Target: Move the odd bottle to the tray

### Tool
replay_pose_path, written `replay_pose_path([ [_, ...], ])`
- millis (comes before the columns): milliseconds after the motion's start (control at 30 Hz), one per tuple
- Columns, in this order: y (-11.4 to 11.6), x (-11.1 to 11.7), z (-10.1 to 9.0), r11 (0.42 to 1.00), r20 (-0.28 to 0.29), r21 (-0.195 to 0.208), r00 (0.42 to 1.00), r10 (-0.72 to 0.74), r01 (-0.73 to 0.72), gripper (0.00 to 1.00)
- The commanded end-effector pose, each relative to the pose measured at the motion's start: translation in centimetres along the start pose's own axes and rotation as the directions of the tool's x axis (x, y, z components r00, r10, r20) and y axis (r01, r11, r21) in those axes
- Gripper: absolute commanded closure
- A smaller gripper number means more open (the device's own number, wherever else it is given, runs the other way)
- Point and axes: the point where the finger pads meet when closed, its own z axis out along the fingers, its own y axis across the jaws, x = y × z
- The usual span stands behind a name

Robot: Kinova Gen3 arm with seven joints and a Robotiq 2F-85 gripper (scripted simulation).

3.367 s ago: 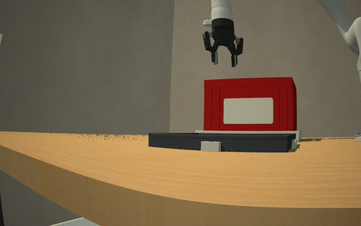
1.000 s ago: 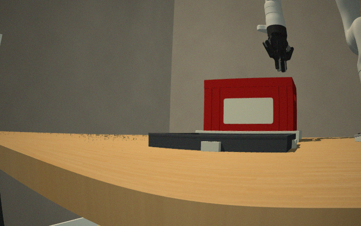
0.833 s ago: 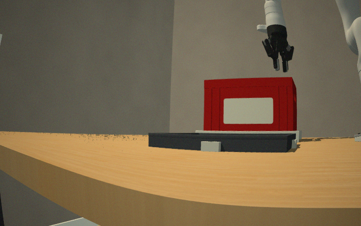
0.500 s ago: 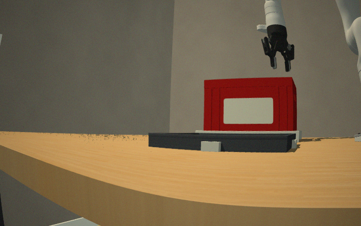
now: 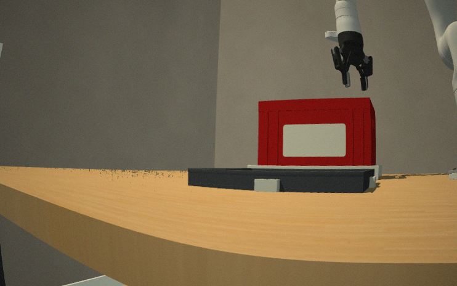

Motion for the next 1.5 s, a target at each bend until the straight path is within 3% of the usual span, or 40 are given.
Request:
replay_pose_path([
  [0, 0.0, 0.0, 0.0, 1.0, -0.001, 0.001, 1.0, 0.0, 0.0, 0.36],
  [567, 0.0, 0.0, 0.6, 1.0, -0.001, 0.001, 1.0, 0.0, 0.0, 0.36],
  [1467, 0.0, 0.0, 3.7, 1.0, -0.001, 0.001, 1.0, 0.0, 0.0, 0.36],
])
